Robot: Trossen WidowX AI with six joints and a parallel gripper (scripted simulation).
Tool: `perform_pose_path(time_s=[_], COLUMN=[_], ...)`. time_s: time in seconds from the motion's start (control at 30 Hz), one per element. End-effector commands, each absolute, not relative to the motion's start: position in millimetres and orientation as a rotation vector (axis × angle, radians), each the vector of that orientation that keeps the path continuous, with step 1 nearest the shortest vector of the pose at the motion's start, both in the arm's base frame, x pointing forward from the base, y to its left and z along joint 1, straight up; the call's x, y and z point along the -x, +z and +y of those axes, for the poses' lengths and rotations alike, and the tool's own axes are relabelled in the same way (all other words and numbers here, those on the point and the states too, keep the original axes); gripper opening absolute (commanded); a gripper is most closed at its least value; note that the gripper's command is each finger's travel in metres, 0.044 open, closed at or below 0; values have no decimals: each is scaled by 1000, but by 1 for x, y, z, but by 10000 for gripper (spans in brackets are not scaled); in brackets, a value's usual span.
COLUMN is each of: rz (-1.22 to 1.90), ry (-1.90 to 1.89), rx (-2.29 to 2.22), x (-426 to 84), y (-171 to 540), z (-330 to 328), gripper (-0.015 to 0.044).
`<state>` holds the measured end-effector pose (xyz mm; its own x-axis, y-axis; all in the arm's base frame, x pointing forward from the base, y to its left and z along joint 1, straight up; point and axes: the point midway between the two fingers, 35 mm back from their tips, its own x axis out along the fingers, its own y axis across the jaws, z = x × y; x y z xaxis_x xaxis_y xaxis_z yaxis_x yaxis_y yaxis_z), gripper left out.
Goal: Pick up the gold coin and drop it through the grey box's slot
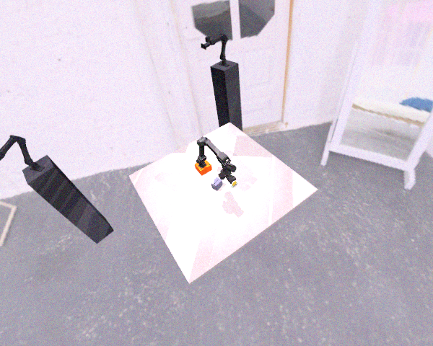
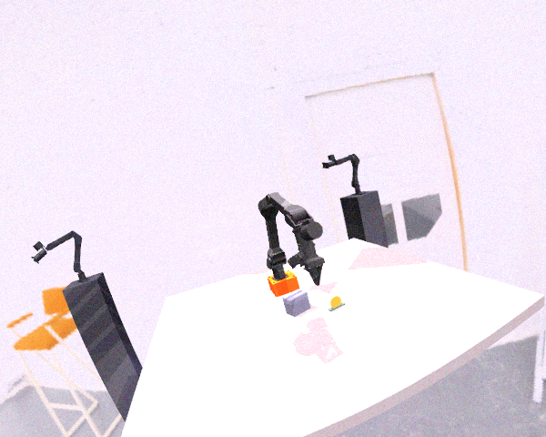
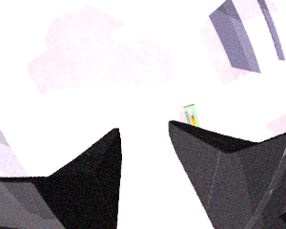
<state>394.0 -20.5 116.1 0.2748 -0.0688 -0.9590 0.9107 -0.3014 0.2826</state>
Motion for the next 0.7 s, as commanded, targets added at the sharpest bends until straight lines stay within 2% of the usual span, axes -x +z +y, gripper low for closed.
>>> perform_pose_path(time_s=[0.0,0.13,0.67], rz=[1019,1167,1167], ry=[-1215,-1221,-1221], rx=[-1391,-1264,-1264], x=[-378,-359,-367], y=[101,89,40], z=[29,64,60], gripper=[161,161,161])
